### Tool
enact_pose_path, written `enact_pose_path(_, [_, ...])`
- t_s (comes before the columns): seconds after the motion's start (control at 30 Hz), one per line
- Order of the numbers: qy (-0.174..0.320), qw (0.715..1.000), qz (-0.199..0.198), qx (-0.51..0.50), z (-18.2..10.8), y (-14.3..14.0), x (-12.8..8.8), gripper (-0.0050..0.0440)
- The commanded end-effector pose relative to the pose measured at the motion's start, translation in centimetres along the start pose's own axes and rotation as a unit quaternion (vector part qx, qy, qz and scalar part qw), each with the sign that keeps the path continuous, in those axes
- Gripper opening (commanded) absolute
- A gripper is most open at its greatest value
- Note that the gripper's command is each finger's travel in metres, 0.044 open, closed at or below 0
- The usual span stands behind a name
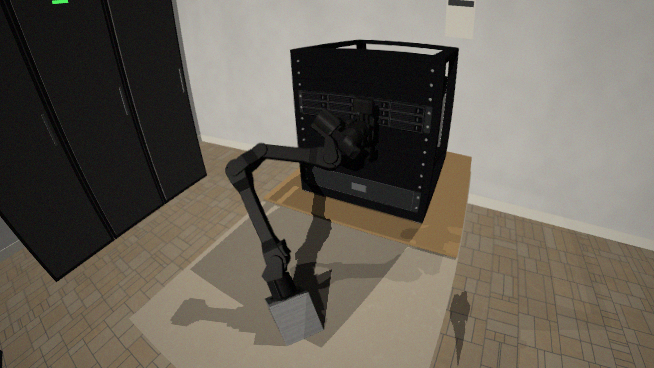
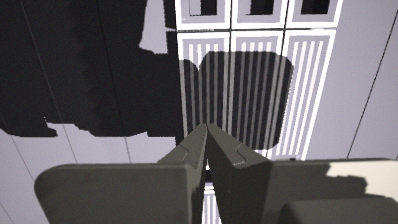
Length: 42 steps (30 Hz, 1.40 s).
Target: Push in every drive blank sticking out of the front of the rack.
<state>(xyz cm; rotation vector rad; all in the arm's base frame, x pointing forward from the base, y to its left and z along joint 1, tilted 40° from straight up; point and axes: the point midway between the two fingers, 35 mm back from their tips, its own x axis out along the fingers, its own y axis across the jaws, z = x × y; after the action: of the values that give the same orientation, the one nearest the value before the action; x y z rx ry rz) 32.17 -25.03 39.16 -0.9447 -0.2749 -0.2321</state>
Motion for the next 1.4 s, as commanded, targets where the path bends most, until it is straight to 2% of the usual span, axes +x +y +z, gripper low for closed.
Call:
enact_pose_path(0.0, [-0.005,1.000,-0.006,-0.010,0.52,-0.67,0.26,-0.0050])
enact_pose_path(1.37, [-0.005,1.000,-0.006,-0.010,0.56,-0.69,1.15,-0.0050])
